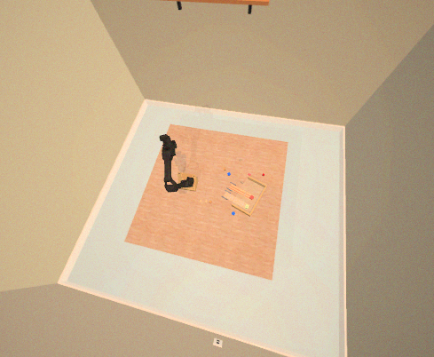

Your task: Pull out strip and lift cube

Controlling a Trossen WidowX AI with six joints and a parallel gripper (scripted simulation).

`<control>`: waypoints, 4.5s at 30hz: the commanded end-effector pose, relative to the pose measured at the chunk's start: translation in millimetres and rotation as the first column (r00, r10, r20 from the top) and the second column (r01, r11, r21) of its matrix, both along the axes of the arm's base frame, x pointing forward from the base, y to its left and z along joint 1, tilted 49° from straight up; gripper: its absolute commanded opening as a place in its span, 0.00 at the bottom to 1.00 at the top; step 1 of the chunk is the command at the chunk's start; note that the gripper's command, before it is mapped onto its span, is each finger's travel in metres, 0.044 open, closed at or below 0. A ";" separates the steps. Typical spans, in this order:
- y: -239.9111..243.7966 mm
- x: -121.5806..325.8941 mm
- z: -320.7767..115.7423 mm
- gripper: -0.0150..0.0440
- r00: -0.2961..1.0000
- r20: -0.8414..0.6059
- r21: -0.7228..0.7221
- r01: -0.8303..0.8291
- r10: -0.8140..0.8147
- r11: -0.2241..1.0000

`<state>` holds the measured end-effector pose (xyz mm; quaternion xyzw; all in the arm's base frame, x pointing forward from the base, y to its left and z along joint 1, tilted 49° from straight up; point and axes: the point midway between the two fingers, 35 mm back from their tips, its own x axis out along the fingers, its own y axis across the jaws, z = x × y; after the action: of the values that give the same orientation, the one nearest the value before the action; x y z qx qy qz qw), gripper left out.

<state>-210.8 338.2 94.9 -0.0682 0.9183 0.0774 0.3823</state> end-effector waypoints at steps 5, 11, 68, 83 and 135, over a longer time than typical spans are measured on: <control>25.6 52.7 -19.8 0.93 0.991 0.133 0.201 -0.011 -0.017 0.980; 52.2 153.8 -44.9 0.93 0.907 0.412 0.431 -0.114 -0.083 0.895; -305.5 577.2 -43.3 0.35 0.304 0.839 -0.536 0.326 0.450 0.779; -359.1 574.6 -38.9 0.25 0.542 0.796 -0.574 0.537 0.268 0.618; -408.8 576.4 -84.8 0.25 0.542 0.796 -0.576 0.537 0.271 0.617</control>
<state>368.3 -64.2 15.0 -0.1687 0.5601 -0.3988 0.7062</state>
